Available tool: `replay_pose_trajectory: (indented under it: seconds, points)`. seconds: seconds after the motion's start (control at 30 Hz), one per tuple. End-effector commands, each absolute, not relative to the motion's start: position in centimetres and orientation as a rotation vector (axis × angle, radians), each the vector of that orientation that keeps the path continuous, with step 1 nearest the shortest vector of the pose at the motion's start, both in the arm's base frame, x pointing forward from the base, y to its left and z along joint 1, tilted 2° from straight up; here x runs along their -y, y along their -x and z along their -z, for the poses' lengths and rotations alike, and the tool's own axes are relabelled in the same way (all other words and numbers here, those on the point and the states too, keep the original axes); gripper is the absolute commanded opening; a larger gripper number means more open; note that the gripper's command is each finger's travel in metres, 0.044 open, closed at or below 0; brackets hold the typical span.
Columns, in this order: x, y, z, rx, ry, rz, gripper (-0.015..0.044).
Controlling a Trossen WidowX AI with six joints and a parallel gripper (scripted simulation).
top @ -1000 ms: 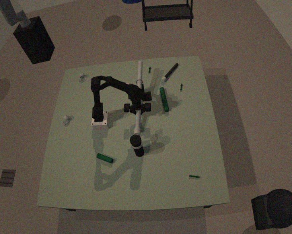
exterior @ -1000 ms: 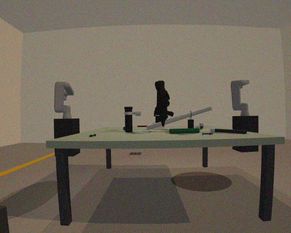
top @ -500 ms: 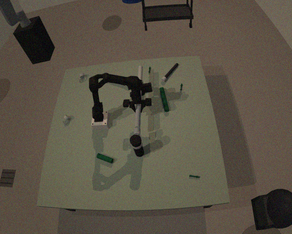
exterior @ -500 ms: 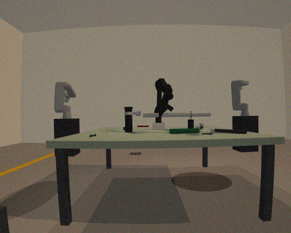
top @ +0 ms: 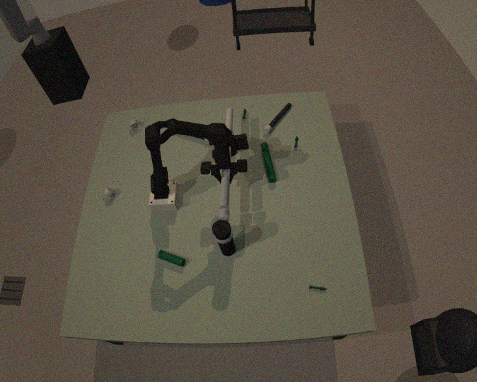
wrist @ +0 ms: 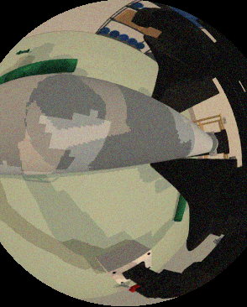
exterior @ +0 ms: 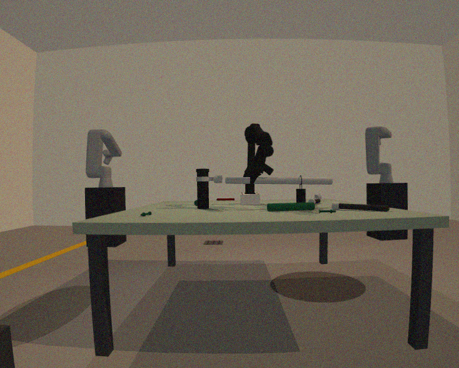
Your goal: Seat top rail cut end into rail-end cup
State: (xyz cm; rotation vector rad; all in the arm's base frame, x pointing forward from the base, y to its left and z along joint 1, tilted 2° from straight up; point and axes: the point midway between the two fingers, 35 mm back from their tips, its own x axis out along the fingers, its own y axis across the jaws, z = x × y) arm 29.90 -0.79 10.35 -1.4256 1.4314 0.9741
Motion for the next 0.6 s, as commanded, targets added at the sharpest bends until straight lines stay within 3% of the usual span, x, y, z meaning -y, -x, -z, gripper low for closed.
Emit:
replay_pose_trajectory:
  seconds: [0.0,0.57]
  points:
    - [0.77,-29.91,-10.34,-1.43,1.425,-0.975,0.0]
    - [1.12,-30.28,-11.05,-1.43,1.425,-0.974,0.0]
